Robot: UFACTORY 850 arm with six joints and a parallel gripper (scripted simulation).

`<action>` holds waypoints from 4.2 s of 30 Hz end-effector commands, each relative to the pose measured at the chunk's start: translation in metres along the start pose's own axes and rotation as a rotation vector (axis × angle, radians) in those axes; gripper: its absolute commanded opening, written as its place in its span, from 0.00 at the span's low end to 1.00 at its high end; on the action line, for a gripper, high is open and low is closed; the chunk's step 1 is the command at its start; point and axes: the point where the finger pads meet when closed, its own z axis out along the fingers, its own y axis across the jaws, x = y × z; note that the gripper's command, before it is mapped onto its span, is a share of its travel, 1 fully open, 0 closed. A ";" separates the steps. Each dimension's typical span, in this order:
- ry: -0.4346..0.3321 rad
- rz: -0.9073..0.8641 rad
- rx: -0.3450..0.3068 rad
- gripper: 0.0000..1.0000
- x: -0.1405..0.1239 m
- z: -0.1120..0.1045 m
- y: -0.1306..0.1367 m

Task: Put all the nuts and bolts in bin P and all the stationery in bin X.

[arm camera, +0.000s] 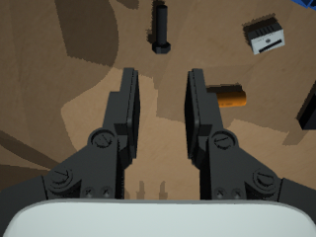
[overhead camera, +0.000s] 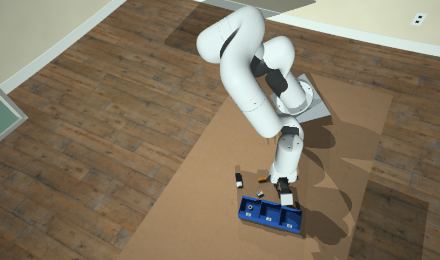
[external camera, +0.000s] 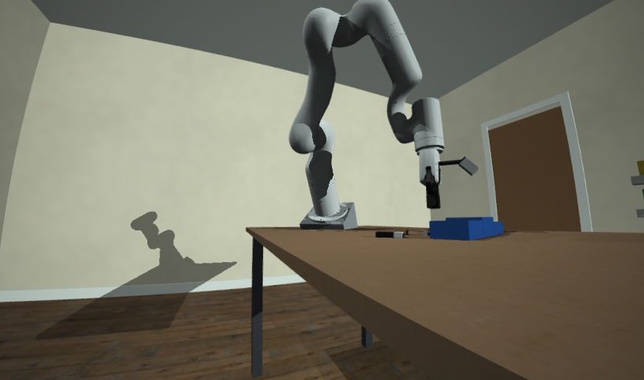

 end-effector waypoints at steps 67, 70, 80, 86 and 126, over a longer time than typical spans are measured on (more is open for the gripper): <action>0.001 0.000 0.000 0.29 0.000 0.072 -0.001; 0.001 0.000 0.000 0.29 0.000 0.072 -0.001; 0.001 0.000 0.000 0.00 0.000 0.072 -0.001; 0.001 0.000 0.000 0.00 0.000 0.072 -0.001; 0.001 0.000 0.000 0.00 0.000 0.013 -0.001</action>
